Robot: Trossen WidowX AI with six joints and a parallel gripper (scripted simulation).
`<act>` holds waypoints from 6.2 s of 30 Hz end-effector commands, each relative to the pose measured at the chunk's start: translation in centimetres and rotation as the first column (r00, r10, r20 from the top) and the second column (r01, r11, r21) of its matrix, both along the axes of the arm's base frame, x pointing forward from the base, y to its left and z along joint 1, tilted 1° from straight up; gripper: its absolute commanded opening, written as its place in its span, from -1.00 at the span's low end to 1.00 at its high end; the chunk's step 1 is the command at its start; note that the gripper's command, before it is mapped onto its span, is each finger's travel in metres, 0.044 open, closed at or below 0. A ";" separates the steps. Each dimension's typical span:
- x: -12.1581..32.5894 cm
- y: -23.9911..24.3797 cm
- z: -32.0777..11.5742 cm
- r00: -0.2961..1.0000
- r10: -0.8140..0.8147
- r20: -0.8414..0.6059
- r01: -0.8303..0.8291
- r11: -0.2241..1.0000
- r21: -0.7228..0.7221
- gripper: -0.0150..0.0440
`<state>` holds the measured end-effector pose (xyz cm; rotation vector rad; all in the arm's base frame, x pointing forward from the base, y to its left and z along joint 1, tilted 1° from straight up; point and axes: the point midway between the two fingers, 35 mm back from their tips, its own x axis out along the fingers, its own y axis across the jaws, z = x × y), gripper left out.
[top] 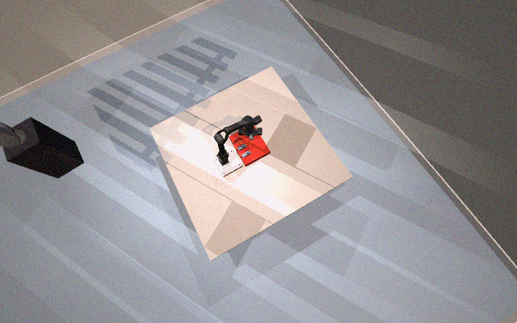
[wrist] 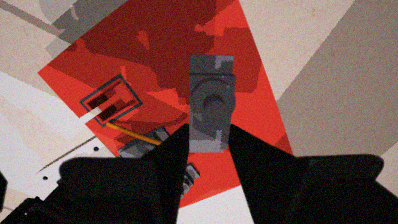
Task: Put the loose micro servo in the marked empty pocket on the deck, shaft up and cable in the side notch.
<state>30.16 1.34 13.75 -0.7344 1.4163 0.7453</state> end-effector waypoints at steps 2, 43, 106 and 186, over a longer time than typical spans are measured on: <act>0.0 0.5 0.2 0.983 0.181 0.010 -0.181 0.983 -0.003 -0.49; -0.4 4.5 0.3 -0.040 0.999 0.006 -0.998 -0.040 -0.040 -0.49; -0.6 5.4 0.3 0.821 0.570 0.016 -0.570 0.821 -0.008 -0.49; -11.2 6.5 0.1 0.502 -0.864 -0.035 0.865 0.502 0.009 -0.49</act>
